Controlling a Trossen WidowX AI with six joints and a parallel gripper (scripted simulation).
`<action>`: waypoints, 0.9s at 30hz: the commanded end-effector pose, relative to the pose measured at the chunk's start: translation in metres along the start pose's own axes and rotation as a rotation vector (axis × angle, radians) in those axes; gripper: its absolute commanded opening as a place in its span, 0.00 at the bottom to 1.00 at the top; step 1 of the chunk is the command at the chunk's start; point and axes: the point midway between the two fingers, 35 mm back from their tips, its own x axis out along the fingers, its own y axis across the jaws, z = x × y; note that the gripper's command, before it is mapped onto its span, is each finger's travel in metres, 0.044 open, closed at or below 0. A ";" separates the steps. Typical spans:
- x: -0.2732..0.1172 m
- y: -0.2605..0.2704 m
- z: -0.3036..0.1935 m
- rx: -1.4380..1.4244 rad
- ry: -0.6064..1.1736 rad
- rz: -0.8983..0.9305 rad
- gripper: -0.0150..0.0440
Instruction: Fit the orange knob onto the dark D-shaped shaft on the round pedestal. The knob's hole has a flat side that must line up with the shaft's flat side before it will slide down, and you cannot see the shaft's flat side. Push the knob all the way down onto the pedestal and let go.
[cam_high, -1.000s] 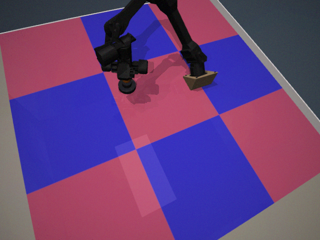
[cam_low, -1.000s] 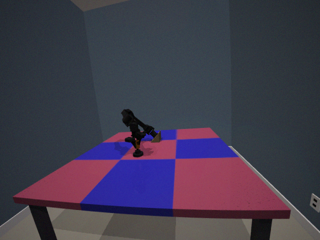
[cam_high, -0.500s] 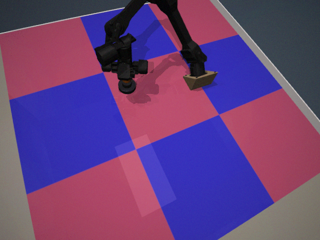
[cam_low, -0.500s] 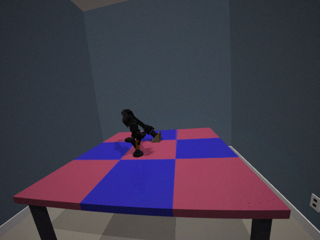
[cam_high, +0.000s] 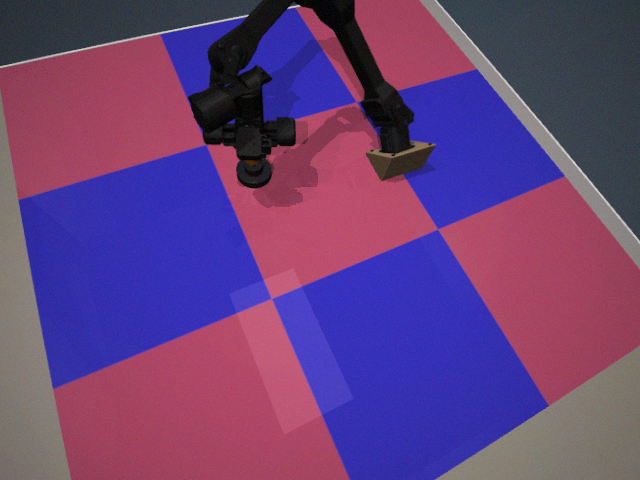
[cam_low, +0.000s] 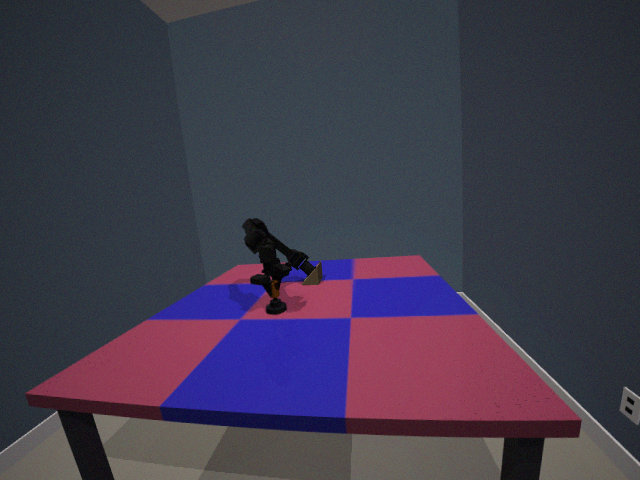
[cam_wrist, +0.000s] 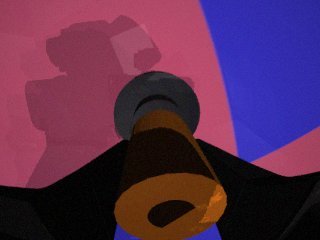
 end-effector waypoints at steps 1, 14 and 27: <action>-0.003 -0.001 0.002 -0.121 0.000 -0.007 0.25; 0.000 0.000 0.001 -0.162 0.000 -0.007 0.25; 0.002 -0.001 0.000 -0.162 0.001 -0.007 0.25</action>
